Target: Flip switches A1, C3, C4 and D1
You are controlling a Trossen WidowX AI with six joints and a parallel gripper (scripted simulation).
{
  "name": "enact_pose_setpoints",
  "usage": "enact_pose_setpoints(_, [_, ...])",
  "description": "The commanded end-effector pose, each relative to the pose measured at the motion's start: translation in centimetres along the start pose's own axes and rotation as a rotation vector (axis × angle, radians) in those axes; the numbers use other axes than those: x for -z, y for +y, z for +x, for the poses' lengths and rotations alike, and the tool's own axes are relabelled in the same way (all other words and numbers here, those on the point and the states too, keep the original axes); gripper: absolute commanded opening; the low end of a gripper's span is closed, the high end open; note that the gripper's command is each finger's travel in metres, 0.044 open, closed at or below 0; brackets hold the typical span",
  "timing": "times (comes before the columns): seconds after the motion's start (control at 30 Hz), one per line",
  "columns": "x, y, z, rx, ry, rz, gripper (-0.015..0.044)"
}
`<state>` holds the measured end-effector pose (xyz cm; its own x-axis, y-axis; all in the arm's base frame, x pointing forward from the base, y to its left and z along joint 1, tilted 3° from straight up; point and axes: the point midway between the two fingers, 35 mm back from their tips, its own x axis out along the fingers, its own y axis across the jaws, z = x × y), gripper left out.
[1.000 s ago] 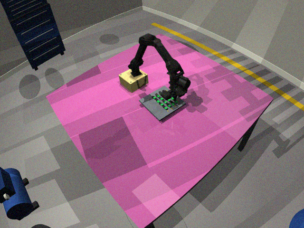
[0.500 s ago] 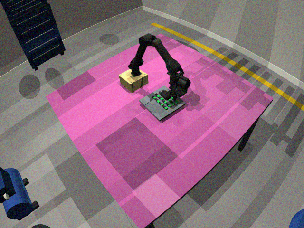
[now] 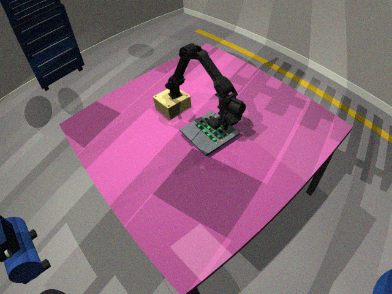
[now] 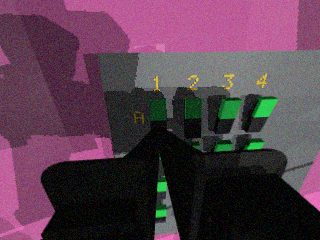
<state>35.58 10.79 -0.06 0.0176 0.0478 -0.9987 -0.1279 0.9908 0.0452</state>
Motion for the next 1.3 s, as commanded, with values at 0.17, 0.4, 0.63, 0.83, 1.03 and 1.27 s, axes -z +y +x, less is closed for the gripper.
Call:
enact_pose_setpoints(0.17, [0.0,-0.1,0.2,0.004,0.0,0.004,0.0])
enact_pose_setpoints(0.4, [0.0,-0.1,0.3,0.004,0.0,0.004,0.0])
enact_pose_setpoints(0.63, [0.0,-0.1,0.4,0.004,0.0,0.004,0.0])
enact_pose_setpoints(0.83, [0.0,-0.1,0.5,0.004,0.0,0.004,0.0])
enact_pose_setpoints(1.03, [-0.3,0.0,-5.8,0.004,0.024,0.004,0.0])
enact_pose_setpoints(1.27, [-0.3,0.0,-6.1,0.004,0.025,0.004,0.0])
